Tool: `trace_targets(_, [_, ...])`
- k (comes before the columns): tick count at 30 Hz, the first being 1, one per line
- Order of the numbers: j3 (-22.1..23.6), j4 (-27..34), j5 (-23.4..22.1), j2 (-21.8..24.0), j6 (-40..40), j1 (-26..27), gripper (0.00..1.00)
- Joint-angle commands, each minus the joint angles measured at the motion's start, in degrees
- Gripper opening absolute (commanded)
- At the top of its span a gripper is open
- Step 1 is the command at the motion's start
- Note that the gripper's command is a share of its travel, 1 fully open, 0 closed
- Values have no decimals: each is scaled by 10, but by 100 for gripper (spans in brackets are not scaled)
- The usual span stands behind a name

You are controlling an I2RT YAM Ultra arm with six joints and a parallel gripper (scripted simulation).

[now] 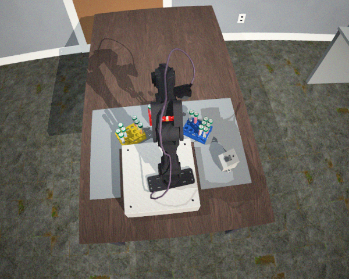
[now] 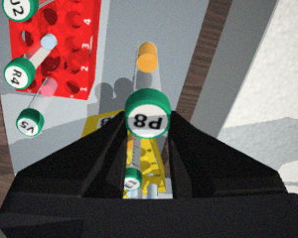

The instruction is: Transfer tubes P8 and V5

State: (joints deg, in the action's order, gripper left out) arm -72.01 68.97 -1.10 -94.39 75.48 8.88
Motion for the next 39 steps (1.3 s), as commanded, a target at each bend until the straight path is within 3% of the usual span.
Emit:
trace_targets(1, [-29, 6, 1, -16, 30, -20, 0])
trace_targets(4, [-42, 8, 0, -28, 46, -37, 0])
trace_targets(11, [-43, 8, 5, -19, -90, -30, 0])
trace_targets(13, [-43, 8, 5, -19, -90, -30, 0])
trace_targets(39, [-43, 8, 6, -19, -545, -32, 0])
